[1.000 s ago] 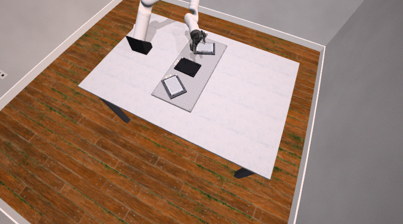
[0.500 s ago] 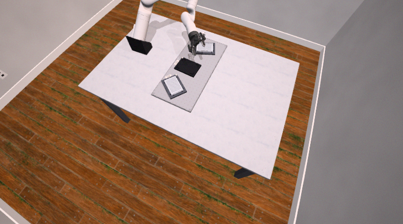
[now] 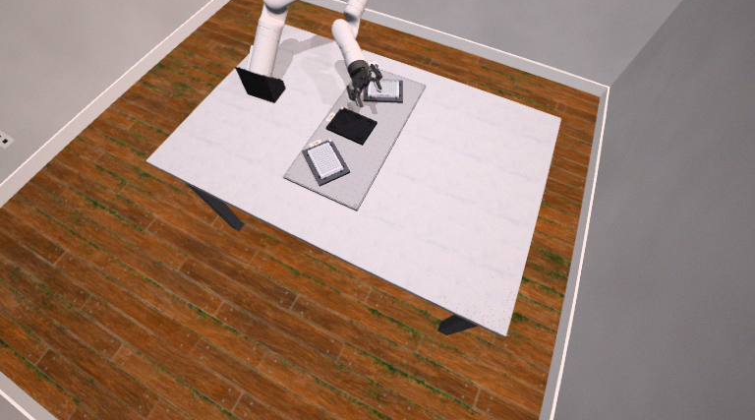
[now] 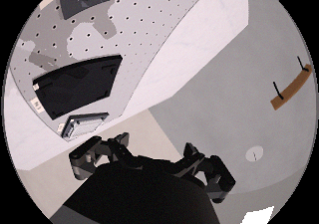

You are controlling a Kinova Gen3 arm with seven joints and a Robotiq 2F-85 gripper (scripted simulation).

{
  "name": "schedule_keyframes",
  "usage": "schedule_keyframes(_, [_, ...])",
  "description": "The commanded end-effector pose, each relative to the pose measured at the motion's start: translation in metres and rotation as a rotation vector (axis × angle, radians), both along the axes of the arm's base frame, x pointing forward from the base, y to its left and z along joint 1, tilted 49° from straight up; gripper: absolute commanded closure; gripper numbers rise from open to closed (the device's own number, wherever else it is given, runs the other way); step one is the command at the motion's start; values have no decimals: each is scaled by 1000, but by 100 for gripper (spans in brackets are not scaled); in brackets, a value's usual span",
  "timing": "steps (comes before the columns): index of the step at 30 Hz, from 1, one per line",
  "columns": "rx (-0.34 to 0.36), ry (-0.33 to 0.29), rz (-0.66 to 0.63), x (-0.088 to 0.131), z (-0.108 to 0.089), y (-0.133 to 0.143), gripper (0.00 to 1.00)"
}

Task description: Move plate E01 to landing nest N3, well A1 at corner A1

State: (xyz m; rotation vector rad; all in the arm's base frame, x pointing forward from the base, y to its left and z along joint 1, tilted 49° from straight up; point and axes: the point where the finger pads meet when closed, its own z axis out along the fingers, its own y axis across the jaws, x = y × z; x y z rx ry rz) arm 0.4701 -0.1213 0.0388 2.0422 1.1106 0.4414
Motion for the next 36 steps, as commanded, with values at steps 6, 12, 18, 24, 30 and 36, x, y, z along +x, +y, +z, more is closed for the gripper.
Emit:
schedule_keyframes(6, [14,15,23,-9,-9,-15,0])
schedule_keyframes(12, [34,24,79,-12,-17,-17,0])
schedule_keyframes(18, [55,33,134,-15,-24,-19,0])
schedule_keyframes(24, [69,39,171,-18,-30,-20,0])
schedule_keyframes(30, [89,47,227,-21,-37,-22,0])
schedule_keyframes(36, [110,56,283,-24,-45,-24,0])
